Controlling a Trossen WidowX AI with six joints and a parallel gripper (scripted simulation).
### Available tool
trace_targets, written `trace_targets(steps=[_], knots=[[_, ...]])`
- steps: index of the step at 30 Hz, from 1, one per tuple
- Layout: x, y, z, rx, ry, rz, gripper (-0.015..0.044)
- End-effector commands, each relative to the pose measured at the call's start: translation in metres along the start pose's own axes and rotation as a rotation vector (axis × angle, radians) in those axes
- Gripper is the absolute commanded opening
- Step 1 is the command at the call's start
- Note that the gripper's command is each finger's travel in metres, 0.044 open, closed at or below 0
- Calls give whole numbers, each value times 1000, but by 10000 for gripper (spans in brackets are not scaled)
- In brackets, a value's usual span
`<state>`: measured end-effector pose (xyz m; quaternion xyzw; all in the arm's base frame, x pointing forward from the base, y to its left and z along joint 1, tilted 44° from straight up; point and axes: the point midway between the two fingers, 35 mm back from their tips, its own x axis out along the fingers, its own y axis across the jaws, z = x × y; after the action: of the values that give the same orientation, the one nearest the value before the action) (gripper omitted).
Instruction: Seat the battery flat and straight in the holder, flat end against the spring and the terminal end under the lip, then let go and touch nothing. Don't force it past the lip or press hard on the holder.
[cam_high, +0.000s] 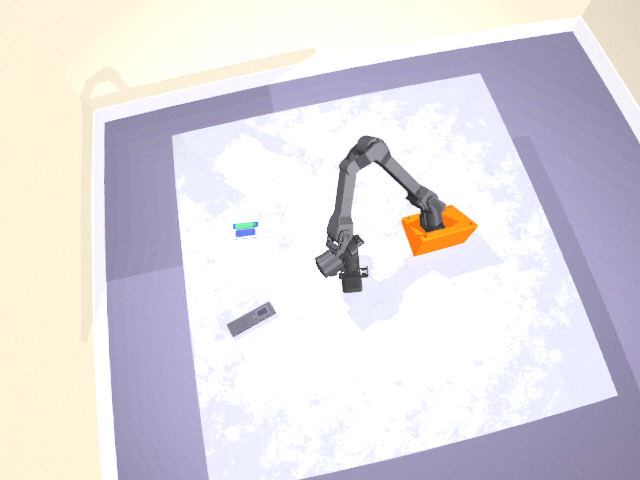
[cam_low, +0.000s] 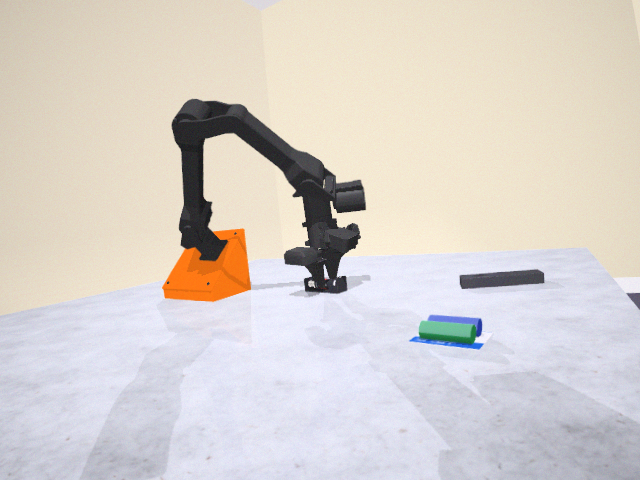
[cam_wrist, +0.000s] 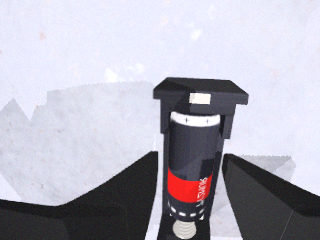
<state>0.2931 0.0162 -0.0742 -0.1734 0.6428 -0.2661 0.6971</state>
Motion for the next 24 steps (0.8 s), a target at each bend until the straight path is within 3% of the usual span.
trace_targets(steps=[1,5,15,24], knots=[[-9,2,0,7,-1,5,174],[-10,2,0,8,-1,5,174],[-83,10,-4,7,1,8,437],[-83,12,-4,7,1,8,440]])
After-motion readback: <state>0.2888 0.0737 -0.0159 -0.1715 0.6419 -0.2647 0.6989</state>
